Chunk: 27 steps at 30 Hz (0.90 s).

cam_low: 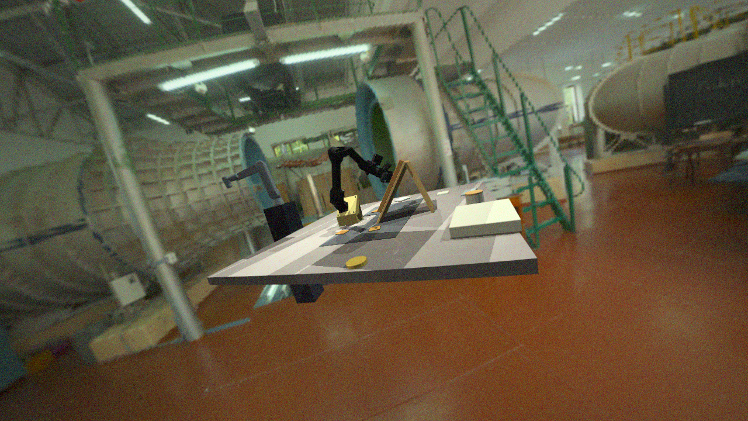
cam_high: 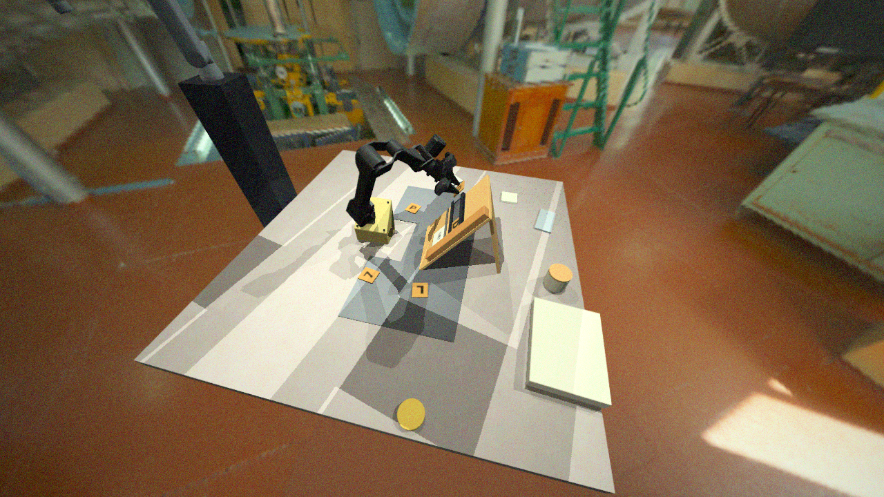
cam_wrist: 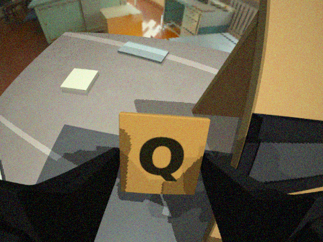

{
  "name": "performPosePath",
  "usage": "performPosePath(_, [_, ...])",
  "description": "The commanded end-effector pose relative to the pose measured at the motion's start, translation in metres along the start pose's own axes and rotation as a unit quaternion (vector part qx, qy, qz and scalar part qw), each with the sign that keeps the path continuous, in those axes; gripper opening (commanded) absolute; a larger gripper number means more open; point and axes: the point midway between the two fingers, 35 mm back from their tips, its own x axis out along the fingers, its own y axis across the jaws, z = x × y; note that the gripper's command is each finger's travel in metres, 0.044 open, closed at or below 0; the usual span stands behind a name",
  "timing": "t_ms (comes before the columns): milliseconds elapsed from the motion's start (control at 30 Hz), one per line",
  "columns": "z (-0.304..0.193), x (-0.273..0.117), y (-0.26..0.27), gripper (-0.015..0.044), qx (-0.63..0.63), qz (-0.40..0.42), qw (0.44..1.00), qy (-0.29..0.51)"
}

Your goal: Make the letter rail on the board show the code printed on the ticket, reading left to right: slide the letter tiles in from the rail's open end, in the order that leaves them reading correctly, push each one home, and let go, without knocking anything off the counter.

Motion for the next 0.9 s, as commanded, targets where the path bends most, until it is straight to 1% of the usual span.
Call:
performPosePath(0, [0.000, -0.001, -0.002, 0.0000, -0.002, 0.003, 1.000, 0.000])
performPosePath(867, [0.000, -0.001, -0.015, 0.0000, -0.002, 0.002, 1.000, 0.000])
